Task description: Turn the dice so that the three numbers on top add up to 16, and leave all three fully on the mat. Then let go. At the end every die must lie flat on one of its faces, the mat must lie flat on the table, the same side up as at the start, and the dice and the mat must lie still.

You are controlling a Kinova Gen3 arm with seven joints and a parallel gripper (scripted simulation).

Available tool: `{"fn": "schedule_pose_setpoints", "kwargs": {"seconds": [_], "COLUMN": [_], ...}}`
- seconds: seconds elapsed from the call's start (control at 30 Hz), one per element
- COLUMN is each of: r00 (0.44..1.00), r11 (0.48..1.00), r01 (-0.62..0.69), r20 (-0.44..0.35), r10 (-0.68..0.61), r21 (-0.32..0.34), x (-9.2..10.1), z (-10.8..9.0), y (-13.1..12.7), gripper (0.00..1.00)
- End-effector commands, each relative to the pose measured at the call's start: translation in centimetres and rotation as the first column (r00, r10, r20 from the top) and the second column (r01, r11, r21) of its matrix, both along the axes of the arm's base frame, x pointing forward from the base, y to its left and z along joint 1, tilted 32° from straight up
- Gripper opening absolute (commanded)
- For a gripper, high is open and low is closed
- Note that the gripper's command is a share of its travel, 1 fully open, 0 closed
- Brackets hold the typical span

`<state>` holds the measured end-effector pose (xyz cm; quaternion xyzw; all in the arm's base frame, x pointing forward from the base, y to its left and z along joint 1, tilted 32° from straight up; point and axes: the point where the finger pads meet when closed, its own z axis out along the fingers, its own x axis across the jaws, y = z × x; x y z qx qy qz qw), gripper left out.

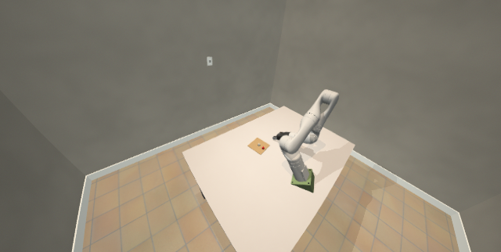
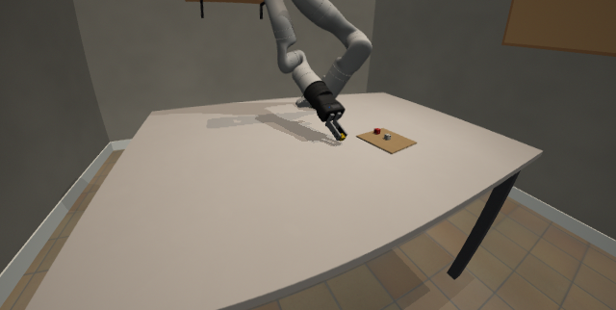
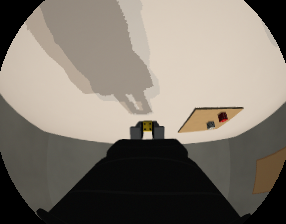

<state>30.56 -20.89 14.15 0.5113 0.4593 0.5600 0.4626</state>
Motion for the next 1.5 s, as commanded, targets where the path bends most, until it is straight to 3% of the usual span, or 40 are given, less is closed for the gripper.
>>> {"fn": "schedule_pose_setpoints", "kwargs": {"seconds": [0.0,1.47], "r00": [1.0,1.0], "r11": [1.0,1.0], "r01": [0.001,0.001], "r20": [0.0,0.0], "r10": [-0.001,-0.001], "r21": [-0.001,-0.001], "x": [-0.01,0.58], "z": [0.04,-0.94], "y": [-0.02,0.15], "gripper": [0.34,0.34]}}
